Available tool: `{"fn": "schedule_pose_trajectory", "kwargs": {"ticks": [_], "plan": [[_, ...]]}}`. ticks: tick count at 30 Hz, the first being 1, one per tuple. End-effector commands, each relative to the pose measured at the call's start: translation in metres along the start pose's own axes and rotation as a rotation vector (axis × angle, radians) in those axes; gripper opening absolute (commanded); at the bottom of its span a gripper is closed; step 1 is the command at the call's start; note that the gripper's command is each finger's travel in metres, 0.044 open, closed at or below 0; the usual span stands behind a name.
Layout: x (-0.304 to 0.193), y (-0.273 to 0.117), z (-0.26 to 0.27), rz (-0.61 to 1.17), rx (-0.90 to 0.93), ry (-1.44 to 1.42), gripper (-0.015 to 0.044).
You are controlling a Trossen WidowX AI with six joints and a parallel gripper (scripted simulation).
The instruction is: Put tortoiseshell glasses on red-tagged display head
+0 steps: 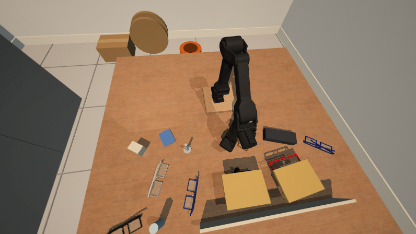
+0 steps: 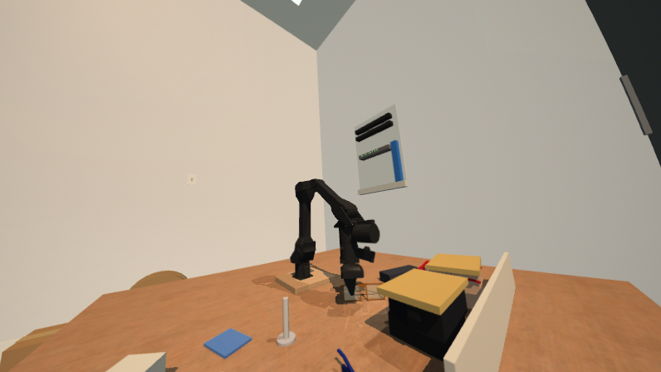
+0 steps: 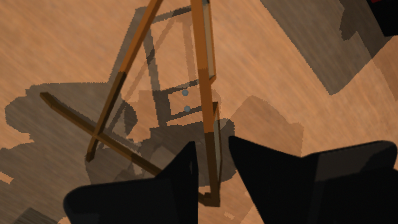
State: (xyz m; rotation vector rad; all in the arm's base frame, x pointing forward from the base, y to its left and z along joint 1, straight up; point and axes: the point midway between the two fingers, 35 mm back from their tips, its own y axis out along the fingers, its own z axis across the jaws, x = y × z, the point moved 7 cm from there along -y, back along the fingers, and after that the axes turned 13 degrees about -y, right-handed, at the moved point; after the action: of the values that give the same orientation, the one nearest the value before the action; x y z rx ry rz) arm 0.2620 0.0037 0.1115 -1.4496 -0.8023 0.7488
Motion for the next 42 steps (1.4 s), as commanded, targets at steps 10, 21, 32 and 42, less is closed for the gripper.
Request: {"fn": "schedule_pose_trajectory", "kwargs": {"ticks": [10,21,32,42], "plan": [[0.001,0.000,0.003,-0.001,0.000,-0.007,0.0093],[0.001,0.000,0.003,-0.001,0.000,-0.007,0.0020],[0.002,-0.012,0.001,-0.001,0.001,-0.007,0.0000],[0.003,-0.066,-0.002,-0.002,0.004,-0.004,0.0000]]}}
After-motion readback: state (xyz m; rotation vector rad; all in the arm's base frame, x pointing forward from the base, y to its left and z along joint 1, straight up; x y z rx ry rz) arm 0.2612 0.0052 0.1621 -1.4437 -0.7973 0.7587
